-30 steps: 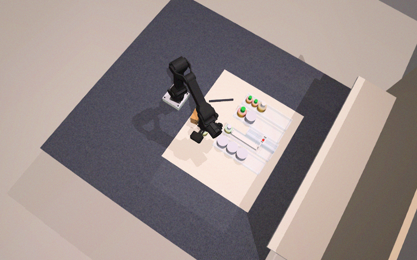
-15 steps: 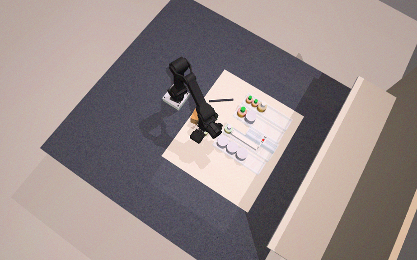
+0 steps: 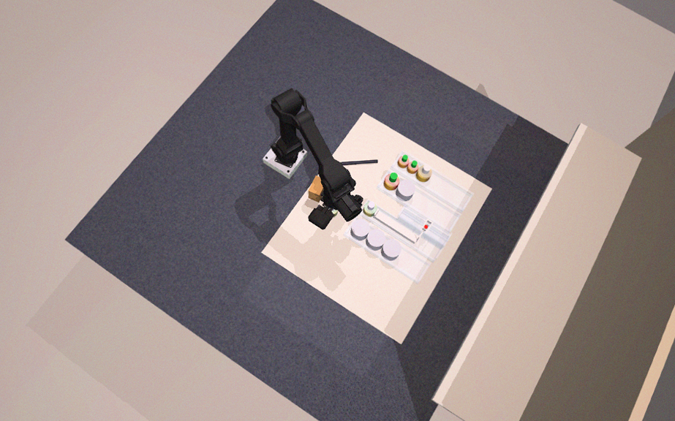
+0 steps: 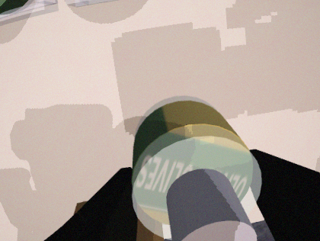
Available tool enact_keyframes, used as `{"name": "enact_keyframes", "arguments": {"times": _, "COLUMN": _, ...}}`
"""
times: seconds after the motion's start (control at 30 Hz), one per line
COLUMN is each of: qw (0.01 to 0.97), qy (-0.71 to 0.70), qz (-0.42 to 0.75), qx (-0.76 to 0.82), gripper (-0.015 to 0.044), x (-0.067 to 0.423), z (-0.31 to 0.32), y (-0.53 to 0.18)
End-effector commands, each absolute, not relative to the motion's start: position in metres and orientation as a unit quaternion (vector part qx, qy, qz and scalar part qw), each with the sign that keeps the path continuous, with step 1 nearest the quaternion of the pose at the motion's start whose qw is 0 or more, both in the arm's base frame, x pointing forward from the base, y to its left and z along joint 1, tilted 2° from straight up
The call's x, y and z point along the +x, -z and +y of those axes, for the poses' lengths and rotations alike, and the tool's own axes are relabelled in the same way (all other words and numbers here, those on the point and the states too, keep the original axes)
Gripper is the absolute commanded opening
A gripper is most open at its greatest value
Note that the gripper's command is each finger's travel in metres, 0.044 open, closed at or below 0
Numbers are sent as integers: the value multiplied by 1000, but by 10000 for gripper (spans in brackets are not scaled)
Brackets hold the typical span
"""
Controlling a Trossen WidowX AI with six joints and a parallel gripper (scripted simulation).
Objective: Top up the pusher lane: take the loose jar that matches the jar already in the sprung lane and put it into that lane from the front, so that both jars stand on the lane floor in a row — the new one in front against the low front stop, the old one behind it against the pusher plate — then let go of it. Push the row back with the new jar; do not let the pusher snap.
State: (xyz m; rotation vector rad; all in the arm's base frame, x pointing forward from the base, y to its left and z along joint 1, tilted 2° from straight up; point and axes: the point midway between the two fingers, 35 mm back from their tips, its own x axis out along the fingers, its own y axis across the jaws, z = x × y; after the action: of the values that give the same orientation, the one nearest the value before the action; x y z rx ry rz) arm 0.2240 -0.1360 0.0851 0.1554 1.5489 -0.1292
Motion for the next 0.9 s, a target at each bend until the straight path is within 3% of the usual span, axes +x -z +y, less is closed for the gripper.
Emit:
{"name": "enact_keyframes", "arguments": {"times": 0.0, "qw": 712, "qy": 57, "qz": 697, "qx": 70, "gripper": 0, "x": 223, "z": -136, "y": -108}}
{"name": "enact_keyframes", "arguments": {"times": 0.33, "qw": 712, "qy": 57, "qz": 697, "qx": 70, "gripper": 0, "x": 220, "z": -134, "y": -136}}
{"name": "enact_keyframes", "arguments": {"times": 0.87, "qw": 713, "qy": 59, "qz": 695, "qx": 76, "gripper": 0, "x": 275, "z": -79, "y": -101}}
